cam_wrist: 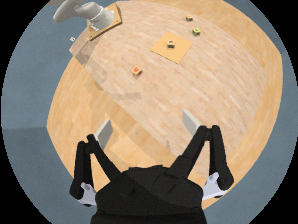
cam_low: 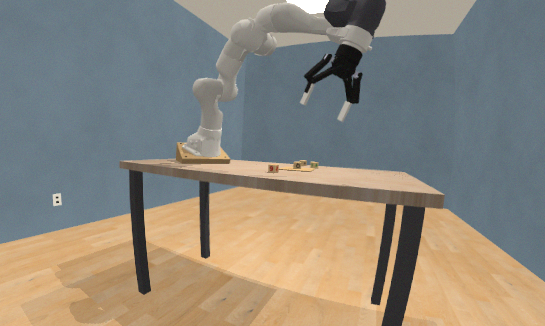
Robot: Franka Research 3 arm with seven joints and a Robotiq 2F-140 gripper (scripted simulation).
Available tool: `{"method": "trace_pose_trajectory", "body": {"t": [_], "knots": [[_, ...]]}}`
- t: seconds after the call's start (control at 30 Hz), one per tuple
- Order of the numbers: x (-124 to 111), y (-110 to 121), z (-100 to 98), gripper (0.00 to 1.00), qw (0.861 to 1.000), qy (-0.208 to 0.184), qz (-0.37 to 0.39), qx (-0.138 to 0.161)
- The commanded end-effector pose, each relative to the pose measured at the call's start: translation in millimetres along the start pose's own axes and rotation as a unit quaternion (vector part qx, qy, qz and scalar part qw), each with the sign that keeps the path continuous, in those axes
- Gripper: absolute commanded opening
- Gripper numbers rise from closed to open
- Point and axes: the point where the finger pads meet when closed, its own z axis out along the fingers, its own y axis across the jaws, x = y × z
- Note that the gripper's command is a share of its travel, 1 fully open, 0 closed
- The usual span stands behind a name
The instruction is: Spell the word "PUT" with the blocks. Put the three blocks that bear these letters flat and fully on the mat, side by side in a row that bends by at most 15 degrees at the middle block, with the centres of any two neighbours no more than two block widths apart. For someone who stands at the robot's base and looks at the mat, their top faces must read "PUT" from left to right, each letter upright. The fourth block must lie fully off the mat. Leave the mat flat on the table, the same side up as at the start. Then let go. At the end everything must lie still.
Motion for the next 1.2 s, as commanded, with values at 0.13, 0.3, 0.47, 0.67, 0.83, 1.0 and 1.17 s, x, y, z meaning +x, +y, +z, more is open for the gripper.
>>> {"method": "trace_pose_trajectory", "body": {"t": [0.13,0.3,0.47,0.67,0.83,1.0,1.17], "knots": [[0,0,-0.1,1.0,1.0,0.0,0.0,0.0],[0,0,-0.1,1.0,1.0,0.0,0.0,0.0],[0,0,-0.1,1.0,1.0,0.0,0.0,0.0],[2,7,2.6,1.0,1.0,-0.001,-0.001,-0.002],[25,60,25.0,1.0,1.0,-0.007,-0.007,-0.018],[64,120,53.6,1.0,0.999,-0.012,-0.012,-0.037],[112,172,83.3,1.0,0.998,-0.015,-0.017,-0.054]]}}
